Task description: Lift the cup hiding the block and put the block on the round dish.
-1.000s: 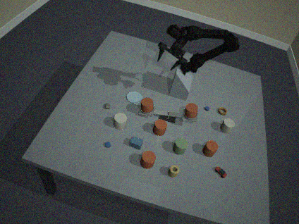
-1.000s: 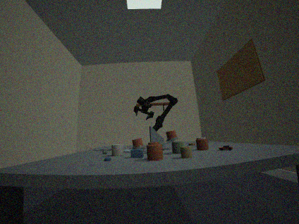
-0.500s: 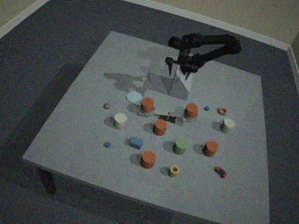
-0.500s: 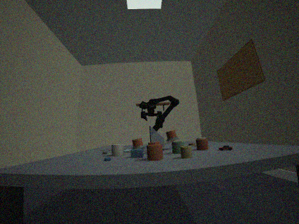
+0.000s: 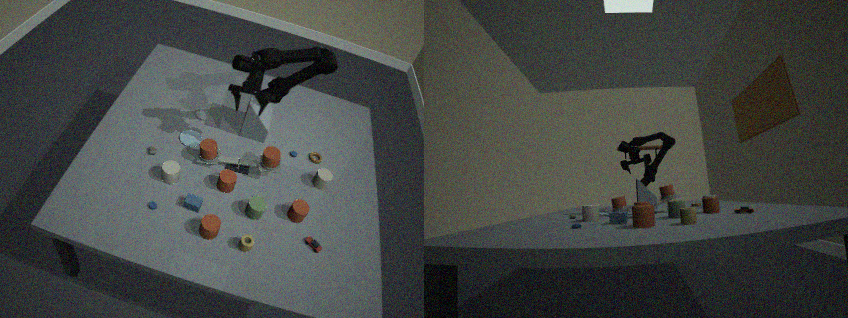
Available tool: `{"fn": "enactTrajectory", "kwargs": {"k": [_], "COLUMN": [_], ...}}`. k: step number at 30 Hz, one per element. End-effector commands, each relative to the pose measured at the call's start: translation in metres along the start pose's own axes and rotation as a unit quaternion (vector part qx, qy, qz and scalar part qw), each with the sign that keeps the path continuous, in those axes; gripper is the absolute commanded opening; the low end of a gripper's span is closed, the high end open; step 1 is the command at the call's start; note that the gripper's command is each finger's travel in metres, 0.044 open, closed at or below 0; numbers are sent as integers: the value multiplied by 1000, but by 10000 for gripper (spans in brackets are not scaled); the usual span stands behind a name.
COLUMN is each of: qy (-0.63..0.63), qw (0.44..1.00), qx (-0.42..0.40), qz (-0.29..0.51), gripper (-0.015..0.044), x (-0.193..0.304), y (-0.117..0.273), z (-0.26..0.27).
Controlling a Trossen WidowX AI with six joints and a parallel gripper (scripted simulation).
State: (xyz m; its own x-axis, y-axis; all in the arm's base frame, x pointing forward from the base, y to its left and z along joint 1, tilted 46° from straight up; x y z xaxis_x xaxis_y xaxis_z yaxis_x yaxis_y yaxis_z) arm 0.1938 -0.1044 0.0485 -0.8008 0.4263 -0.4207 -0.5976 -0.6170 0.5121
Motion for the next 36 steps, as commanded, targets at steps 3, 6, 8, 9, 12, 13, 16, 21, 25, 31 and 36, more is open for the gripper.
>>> {"fn": "enactTrajectory", "kwargs": {"k": [3,6,8,9,12,13,16,21,25,31,36], "qy": [-83,-125,-155,-170,-214,-229,-272,-340,-392,-465,-520], "qw": [995,990,984,981,970,966,952,923,896,850,806], "qx": [4,9,14,16,25,29,41,67,91,133,173], "qz": [47,70,84,91,111,118,136,165,185,209,222], "gripper": [440,440,440,440,440,440,440,440,440,440,440], "x": [-10,-14,-18,-19,-24,-26,-29,-35,-38,-40,-40], "y": [-10,-17,-21,-24,-32,-35,-44,-61,-76,-100,-122], "z": [-15,-22,-27,-30,-38,-41,-49,-62,-73,-89,-102]}}
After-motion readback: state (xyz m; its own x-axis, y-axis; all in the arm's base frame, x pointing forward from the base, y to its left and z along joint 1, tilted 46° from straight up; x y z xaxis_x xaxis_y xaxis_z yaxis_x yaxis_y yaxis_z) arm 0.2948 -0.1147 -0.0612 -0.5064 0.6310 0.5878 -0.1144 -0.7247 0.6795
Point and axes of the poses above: the point midway between the two fingers, 35 mm back from their tips, its own y axis back along the fingers, its own z axis across the jaws, x = y × z, the point moved 1 cm from there along y, back along the fingers, and after that the axes turned 13 degrees about y, right-handed, at the moved point
